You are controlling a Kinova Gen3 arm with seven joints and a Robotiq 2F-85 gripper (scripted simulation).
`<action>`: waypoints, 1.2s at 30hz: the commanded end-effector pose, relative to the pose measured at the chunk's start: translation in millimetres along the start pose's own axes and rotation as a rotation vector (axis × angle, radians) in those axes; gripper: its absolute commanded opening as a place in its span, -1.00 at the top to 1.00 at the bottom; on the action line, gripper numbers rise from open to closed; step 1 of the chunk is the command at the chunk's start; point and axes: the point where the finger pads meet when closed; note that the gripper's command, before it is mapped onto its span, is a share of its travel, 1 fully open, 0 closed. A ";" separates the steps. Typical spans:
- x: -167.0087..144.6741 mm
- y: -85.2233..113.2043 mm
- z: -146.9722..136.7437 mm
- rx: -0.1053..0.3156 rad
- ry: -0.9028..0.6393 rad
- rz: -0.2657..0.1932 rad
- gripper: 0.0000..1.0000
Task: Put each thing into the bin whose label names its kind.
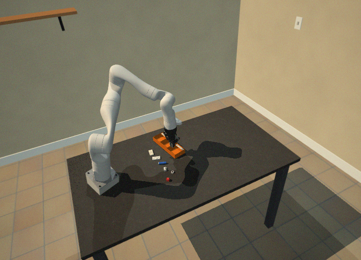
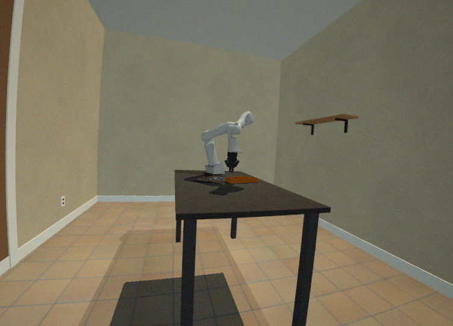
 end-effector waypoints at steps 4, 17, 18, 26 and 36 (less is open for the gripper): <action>-2.2 0.4 -19.4 0.006 0.005 -0.007 0.82; -7.1 0.6 -83.3 0.003 0.006 -0.010 0.82; -7.3 0.6 -86.9 0.003 0.006 -0.010 0.82; -6.3 1.3 -86.5 0.004 0.009 -0.006 0.82; -4.1 -24.7 -83.3 0.002 0.006 0.003 0.82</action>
Point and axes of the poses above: the point where the finger pads meet when closed, its own y axis back along the fingers, its own z axis across the jaws, x = y × z, and after that the axes turned 11 degrees about -y, right-handed
